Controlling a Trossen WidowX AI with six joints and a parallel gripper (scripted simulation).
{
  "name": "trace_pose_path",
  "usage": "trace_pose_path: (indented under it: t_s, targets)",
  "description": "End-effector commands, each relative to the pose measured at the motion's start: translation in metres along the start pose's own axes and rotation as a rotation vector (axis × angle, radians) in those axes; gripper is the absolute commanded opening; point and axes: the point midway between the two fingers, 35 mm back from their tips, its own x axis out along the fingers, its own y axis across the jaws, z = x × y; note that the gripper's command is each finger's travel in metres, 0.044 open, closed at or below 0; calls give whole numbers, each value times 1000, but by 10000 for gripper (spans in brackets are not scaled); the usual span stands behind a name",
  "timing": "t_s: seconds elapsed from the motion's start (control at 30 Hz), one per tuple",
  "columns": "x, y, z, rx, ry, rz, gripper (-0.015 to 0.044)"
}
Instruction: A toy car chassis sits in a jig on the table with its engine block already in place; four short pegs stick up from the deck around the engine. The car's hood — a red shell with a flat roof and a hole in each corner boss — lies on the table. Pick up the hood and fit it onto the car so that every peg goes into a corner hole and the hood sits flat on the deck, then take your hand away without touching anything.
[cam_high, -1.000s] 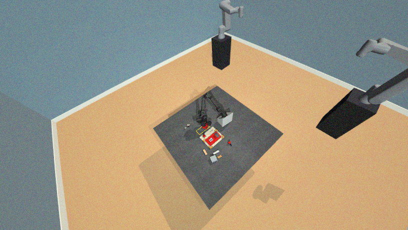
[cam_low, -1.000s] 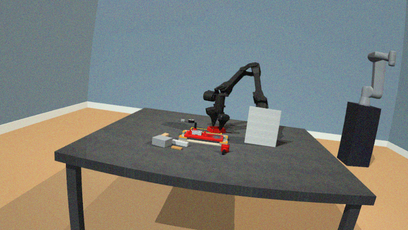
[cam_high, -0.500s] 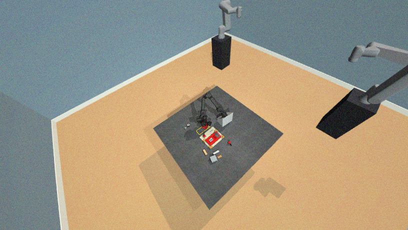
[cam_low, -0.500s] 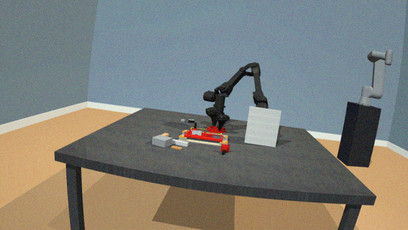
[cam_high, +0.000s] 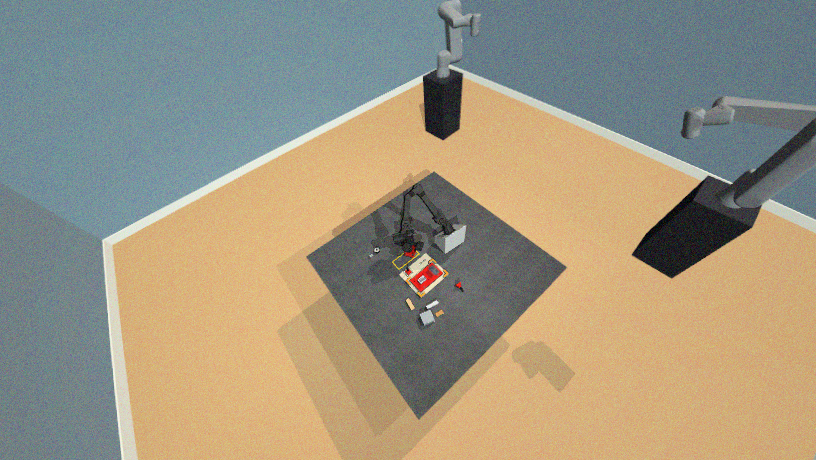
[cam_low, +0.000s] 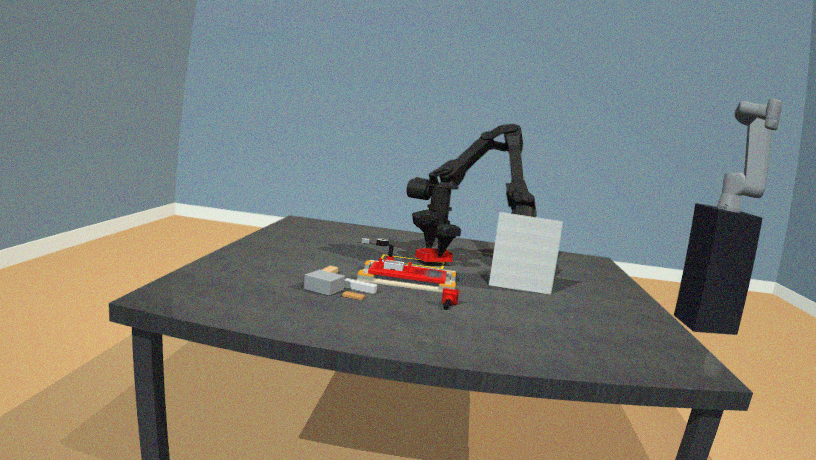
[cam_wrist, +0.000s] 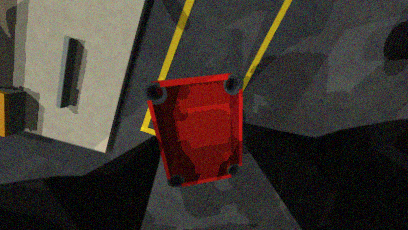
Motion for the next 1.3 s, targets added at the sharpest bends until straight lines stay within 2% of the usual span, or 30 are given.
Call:
trace_pose_path:
  t_s: [0.0, 0.37, 0.6, 0.93, 1.27]
  targets:
    - [-14, -4, 0, 13, -2, -11, 0]
    - [-55, -4, 0, 13, -3, -10, 0]
    - [-69, -4, 0, 13, -3, -9, 0]
    - [-62, 6, 15, 11, -4, -10, 0]
    - [-18, 6, 17, 12, -5, -9, 0]
